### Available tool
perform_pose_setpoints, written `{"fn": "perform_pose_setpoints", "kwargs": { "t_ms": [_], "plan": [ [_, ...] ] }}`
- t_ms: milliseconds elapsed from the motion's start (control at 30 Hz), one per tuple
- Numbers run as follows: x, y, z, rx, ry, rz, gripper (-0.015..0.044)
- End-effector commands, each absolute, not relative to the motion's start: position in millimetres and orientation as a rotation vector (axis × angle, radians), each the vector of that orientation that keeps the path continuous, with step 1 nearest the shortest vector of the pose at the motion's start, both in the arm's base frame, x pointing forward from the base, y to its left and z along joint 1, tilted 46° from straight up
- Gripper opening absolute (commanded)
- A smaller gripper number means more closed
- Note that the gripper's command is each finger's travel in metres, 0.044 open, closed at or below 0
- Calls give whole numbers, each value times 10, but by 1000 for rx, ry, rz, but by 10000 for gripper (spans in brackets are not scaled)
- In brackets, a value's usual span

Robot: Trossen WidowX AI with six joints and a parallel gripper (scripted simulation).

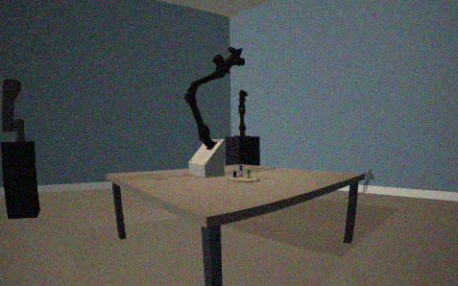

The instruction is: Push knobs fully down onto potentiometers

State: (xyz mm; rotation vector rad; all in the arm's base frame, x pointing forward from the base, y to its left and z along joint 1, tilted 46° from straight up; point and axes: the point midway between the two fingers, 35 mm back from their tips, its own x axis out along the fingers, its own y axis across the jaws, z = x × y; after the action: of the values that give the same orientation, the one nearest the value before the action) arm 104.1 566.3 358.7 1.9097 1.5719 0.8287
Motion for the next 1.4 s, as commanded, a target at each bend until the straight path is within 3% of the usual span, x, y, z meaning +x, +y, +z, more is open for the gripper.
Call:
{"fn": "perform_pose_setpoints", "kwargs": {
  "t_ms": [0,733,1367],
  "plan": [
    [1400,5619,3226,1899,1487,677,0],
    [3049,4568,1554,1742,1055,-66,0],
    [3695,2866,431,1433,747,-658,0]
  ]
}}
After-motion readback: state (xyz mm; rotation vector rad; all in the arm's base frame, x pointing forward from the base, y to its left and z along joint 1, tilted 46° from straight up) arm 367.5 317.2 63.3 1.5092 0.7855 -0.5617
